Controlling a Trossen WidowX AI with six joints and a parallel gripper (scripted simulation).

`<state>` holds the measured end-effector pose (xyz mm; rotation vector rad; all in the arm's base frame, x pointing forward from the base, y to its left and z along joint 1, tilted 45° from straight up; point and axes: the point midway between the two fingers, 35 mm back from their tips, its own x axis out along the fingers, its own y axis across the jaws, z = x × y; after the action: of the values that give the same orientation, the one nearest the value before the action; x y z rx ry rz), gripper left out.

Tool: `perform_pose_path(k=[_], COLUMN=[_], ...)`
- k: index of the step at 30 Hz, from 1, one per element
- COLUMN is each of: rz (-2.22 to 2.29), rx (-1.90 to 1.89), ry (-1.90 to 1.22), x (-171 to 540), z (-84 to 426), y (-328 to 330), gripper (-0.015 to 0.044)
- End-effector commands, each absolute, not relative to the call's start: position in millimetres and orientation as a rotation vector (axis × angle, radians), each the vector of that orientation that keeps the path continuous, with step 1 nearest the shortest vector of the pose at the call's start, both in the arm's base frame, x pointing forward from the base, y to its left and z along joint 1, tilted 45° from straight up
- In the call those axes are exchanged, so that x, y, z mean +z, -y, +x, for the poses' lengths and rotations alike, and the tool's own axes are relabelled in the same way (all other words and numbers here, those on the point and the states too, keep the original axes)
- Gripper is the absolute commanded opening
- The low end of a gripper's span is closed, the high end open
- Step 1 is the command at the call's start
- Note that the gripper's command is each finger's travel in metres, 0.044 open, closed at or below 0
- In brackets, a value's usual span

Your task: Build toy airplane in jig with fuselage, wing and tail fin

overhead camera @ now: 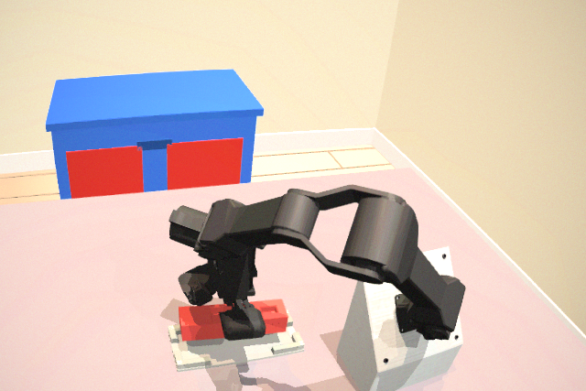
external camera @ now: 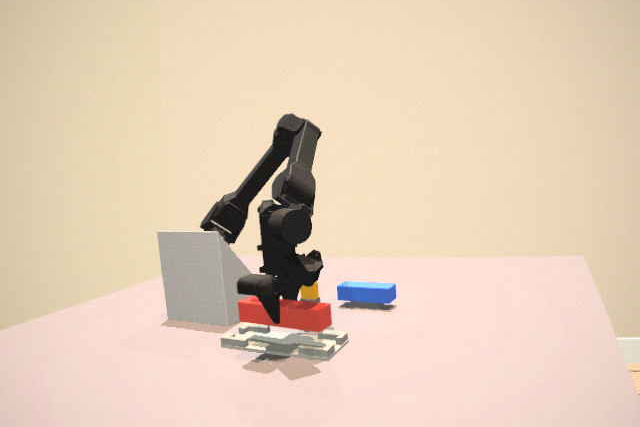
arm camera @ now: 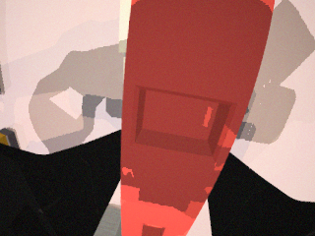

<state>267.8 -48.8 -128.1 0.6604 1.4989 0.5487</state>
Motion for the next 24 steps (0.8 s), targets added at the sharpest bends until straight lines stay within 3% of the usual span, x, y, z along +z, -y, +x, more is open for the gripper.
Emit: perform_pose_path(k=[1,17,22,24], rz=[0.671,0.672,0.664,0.664], rx=[0.552,0.553,0.553,0.553], ry=[-1.502,-1.502,-1.503,-1.503], x=[-134.0,-144.6,-143.9,-143.9], z=[266.0,265.5,265.8,265.8], y=[41.6,31.1,32.8,32.8], gripper=[0.0195,0.0195,0.0161,0.0109])
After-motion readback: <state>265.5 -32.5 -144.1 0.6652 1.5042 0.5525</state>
